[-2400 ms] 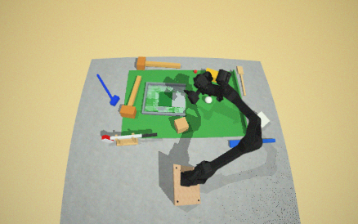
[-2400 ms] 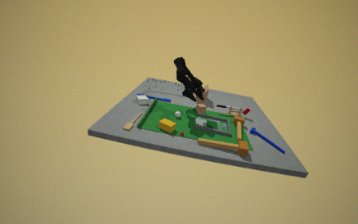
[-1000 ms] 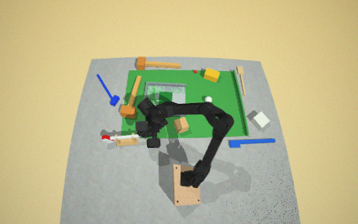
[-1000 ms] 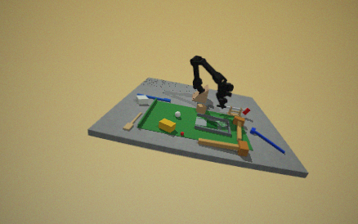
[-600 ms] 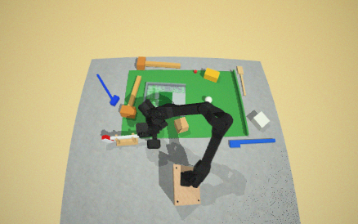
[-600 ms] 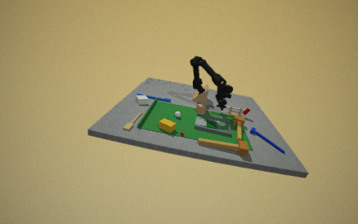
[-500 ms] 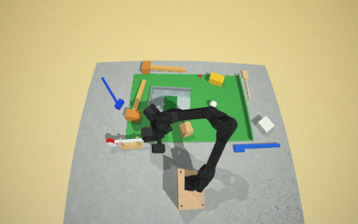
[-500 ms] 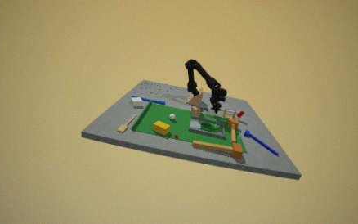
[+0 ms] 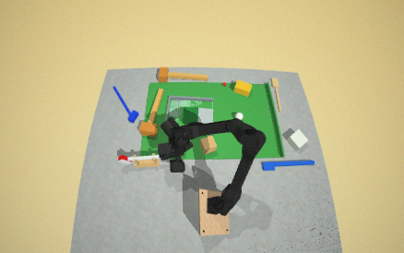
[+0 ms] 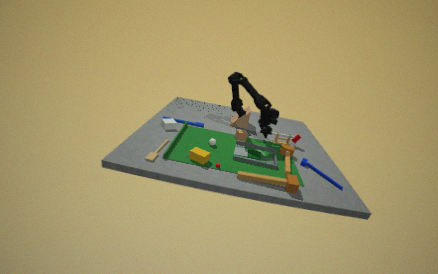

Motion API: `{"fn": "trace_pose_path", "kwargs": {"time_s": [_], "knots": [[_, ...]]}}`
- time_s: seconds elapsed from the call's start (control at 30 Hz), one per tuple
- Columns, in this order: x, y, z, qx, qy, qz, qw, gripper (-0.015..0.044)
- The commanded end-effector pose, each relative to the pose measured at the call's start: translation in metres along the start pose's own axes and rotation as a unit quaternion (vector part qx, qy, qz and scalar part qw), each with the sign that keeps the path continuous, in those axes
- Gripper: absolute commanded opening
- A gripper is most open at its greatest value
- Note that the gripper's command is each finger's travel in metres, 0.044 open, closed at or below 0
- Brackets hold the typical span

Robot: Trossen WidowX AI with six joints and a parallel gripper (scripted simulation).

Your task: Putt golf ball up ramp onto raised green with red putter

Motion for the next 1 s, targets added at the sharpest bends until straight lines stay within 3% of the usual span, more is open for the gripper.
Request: {"fn": "trace_pose_path", "kwargs": {"time_s": [0.0,0.17,0.4,0.97], "knots": [[0.000,0.000,0.000,0.000,0.000,0.000,1.000,0.0177],[0.000,0.000,0.000,0.000,0.000,0.000,1.000,0.0046],[0.000,-0.001,0.001,0.000,0.000,0.000,1.000,0.0000],[0.002,-0.027,0.096,-0.002,-0.001,0.000,1.000,0.0000]]}}
Point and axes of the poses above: the point midway between the two fingers, 35 mm back from their tips, its own z axis back along the fingers, its own x axis across the jaws, y = z × x, the point moved 5 cm from there along z, back along the fingers, and after that the axes turned 5 degrees about -z, right-handed, at the moved point
